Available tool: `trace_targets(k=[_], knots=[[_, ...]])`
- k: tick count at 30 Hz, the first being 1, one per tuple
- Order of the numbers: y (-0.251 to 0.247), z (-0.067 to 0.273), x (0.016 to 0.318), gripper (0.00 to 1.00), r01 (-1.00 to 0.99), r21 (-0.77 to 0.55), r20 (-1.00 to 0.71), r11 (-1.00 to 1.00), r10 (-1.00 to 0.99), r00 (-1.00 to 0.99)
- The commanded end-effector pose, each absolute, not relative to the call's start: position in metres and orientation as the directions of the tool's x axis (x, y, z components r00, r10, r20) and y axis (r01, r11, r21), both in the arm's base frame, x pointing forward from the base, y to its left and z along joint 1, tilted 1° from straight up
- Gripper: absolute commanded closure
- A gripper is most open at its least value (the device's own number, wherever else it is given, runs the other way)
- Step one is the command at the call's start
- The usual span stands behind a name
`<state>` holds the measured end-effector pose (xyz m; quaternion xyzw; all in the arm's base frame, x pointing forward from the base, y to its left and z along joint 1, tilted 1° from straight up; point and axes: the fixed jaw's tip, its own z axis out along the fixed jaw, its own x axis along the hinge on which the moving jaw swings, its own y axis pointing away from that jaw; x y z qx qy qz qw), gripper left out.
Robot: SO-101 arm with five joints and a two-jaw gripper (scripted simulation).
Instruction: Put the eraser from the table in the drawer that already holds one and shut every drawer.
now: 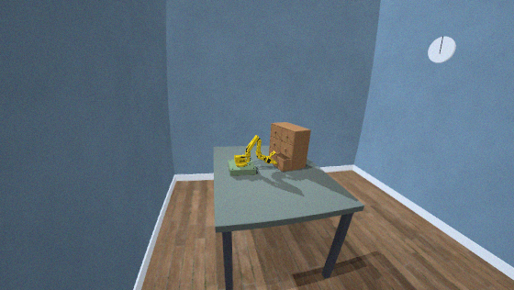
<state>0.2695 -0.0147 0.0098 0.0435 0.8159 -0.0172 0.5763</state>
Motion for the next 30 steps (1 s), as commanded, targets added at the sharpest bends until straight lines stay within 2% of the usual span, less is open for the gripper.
trace_targets(k=[1,17,30], knots=[[-0.0125,0.0117,0.2692,0.79,0.081,0.016,-0.942,0.997,0.042,-0.333],[-0.0125,0.0118,0.2692,0.79,0.081,0.016,-0.942,0.997,0.042,-0.333],[-0.0125,0.0118,0.2692,0.88,0.081,0.016,-0.942,0.997,0.042,-0.333]])
